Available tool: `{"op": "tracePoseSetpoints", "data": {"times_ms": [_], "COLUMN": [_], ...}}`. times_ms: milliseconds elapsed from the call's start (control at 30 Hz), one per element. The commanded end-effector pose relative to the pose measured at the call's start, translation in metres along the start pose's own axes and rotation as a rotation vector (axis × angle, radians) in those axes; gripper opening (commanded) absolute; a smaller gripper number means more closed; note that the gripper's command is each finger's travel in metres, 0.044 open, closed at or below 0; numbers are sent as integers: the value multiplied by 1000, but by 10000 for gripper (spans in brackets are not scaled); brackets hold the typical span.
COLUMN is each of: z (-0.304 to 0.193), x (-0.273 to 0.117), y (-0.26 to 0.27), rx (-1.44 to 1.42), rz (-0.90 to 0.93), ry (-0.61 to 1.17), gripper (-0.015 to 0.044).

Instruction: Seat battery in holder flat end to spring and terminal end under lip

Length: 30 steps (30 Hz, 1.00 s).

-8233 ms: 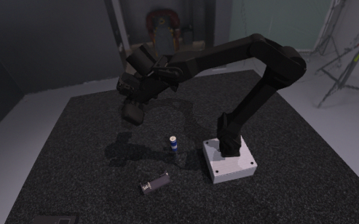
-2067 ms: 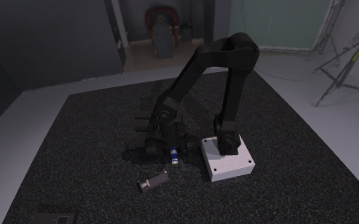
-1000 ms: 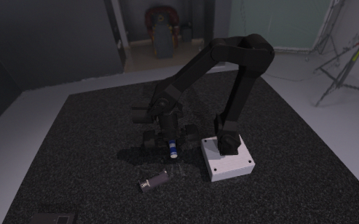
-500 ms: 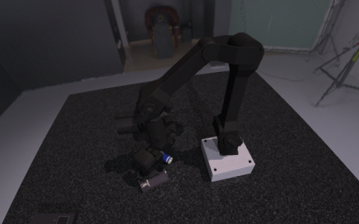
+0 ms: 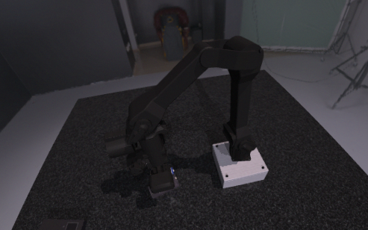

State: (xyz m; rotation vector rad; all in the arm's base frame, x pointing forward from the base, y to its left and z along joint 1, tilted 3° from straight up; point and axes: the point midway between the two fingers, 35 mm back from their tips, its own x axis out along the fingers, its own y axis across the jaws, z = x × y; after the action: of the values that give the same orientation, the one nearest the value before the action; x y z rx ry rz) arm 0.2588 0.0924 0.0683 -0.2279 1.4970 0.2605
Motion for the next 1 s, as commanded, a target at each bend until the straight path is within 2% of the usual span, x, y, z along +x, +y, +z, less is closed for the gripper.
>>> {"op": "tracePoseSetpoints", "data": {"times_ms": [0,333,967], "z": [10,9,2], "x": [-3,-1,37], "y": [11,10,8], "rx": [-206,-203,-192], "rz": [-1,-1,-18], "ry": [2,13,264], "gripper": [83,83,83]}}
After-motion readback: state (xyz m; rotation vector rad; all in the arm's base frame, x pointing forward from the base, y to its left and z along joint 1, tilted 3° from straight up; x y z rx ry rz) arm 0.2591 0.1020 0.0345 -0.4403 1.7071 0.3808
